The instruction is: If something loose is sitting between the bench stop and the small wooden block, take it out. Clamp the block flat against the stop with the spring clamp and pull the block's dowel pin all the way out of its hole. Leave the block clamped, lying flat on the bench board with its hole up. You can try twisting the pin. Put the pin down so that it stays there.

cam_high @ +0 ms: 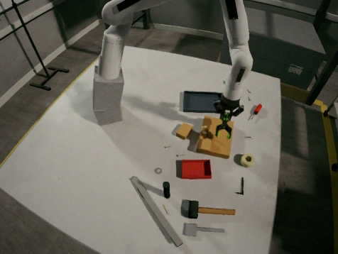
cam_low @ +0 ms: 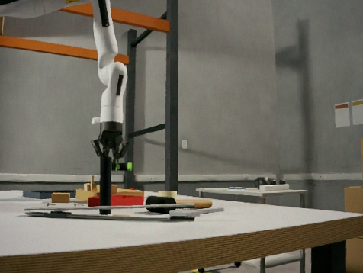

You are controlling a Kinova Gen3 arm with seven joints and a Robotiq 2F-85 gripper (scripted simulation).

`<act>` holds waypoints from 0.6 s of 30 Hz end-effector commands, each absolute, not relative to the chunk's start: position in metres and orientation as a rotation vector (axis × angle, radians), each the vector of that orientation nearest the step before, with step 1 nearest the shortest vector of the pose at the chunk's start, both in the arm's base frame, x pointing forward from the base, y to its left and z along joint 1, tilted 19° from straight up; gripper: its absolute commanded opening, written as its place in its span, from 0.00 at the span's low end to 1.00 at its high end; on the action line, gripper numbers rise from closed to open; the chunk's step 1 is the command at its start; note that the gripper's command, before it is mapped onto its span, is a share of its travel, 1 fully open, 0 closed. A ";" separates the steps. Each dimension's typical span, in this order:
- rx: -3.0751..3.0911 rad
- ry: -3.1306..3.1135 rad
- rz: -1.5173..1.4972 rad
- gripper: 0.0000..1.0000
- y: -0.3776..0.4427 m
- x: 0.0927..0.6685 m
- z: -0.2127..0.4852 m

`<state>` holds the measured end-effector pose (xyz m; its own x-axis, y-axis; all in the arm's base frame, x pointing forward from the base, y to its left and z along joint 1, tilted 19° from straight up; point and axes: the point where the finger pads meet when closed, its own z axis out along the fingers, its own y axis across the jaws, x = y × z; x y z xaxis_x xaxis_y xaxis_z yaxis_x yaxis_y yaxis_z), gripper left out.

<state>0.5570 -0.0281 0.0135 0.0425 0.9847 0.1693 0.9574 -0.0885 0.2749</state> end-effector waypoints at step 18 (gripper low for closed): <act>2.212 2.052 0.481 0.32 0.028 0.498 0.003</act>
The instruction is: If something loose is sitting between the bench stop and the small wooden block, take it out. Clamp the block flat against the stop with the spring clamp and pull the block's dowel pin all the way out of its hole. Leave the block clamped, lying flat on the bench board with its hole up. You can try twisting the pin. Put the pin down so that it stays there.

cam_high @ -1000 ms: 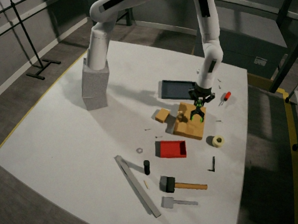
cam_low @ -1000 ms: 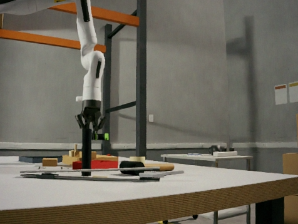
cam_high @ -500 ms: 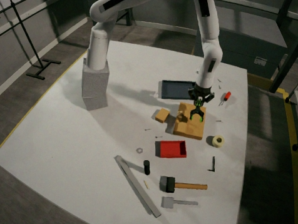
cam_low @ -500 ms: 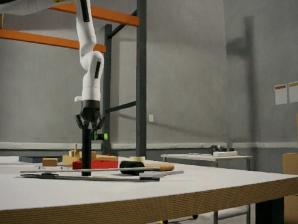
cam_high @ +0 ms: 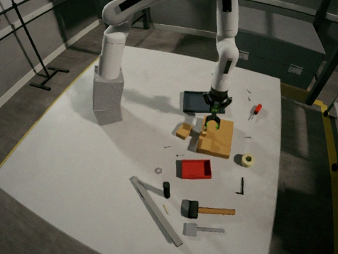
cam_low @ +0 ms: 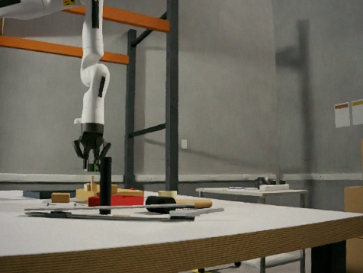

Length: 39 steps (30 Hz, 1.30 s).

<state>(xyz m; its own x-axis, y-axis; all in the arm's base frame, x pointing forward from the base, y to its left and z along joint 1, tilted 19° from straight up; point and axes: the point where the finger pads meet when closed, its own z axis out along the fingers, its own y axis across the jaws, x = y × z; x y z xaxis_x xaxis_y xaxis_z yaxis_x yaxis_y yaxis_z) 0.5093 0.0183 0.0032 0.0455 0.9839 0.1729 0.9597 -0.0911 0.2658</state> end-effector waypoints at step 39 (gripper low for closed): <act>2.220 2.044 0.485 0.32 0.040 0.481 0.002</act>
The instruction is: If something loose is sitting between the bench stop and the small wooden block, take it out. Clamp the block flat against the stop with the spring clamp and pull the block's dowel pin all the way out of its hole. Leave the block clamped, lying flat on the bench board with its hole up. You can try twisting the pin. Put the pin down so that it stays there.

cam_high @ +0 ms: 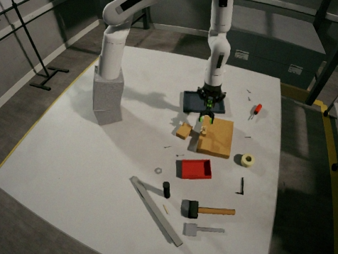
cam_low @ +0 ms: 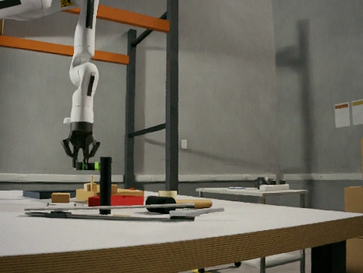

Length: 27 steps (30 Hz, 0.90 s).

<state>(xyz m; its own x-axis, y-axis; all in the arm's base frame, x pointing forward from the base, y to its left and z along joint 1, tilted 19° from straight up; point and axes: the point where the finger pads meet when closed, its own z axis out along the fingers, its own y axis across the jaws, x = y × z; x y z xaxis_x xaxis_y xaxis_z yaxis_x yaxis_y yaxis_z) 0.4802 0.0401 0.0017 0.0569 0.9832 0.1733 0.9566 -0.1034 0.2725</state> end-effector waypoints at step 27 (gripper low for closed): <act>2.220 2.044 0.485 0.32 0.040 0.482 -0.001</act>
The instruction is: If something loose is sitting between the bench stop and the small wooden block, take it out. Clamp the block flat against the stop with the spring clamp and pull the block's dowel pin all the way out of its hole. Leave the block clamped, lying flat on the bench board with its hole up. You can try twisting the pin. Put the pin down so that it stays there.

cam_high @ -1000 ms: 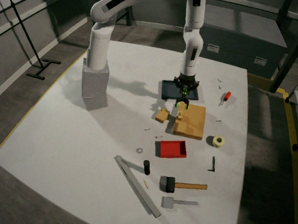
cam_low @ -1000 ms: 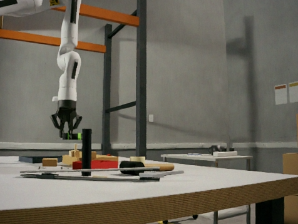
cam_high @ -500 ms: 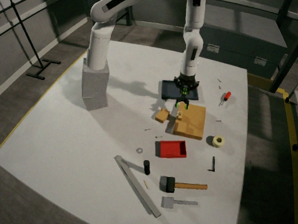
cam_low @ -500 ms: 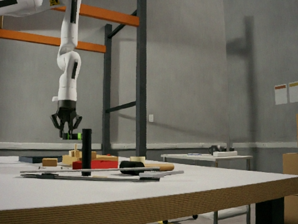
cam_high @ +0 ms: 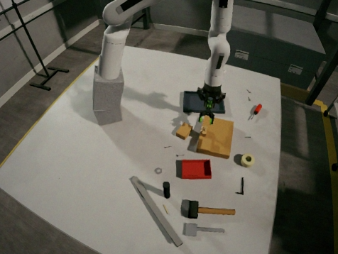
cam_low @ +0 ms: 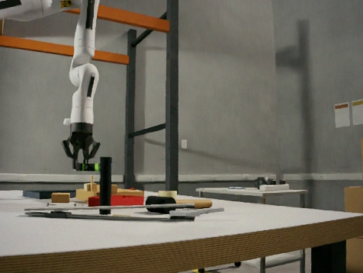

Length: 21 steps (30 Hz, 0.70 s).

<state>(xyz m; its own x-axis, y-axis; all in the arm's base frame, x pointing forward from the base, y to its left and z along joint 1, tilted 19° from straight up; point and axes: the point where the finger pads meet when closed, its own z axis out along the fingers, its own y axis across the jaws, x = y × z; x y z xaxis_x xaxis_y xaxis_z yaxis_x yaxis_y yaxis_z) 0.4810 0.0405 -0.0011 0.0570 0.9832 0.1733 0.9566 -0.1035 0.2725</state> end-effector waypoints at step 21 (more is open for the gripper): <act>2.220 2.044 0.485 0.32 0.043 0.486 -0.016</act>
